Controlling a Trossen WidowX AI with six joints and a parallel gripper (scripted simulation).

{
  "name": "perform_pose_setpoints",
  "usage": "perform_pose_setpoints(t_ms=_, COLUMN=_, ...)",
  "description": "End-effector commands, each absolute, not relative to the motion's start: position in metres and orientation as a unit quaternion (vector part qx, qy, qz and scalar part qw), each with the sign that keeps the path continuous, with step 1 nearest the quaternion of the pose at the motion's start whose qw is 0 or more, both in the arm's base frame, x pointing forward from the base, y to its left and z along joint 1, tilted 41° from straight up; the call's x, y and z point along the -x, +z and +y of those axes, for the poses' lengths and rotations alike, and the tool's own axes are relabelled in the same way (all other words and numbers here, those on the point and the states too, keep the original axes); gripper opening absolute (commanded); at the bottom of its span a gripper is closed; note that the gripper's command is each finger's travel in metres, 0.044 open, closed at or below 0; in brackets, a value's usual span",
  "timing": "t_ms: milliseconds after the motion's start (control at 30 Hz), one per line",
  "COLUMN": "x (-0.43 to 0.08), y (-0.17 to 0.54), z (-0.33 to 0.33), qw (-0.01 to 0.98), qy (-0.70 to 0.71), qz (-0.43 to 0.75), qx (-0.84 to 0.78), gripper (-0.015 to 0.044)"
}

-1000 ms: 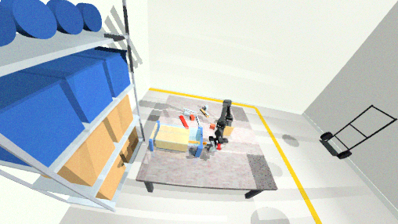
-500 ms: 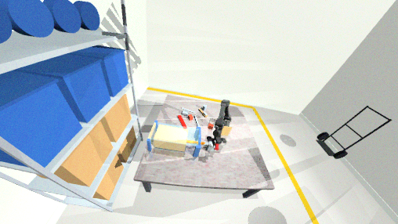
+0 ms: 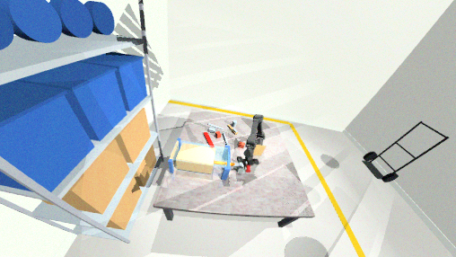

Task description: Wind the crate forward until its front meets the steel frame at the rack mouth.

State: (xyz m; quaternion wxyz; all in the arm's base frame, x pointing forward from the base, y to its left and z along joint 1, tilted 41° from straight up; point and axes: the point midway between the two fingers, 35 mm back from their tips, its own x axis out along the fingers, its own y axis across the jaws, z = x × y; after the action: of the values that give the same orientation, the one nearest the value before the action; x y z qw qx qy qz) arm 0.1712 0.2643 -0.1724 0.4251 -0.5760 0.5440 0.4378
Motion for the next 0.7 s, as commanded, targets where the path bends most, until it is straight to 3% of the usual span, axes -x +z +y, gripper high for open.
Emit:
perform_pose_setpoints(t_ms=0, x=-0.1716, y=-0.1731, z=0.2641, qw=0.425, qy=0.439, qz=0.542, qx=0.577, gripper=0.0000)
perform_pose_setpoints(t_ms=667, x=-0.1718, y=-0.1770, z=0.2609, qw=0.425, qy=0.439, qz=0.542, qx=0.577, gripper=0.0000)
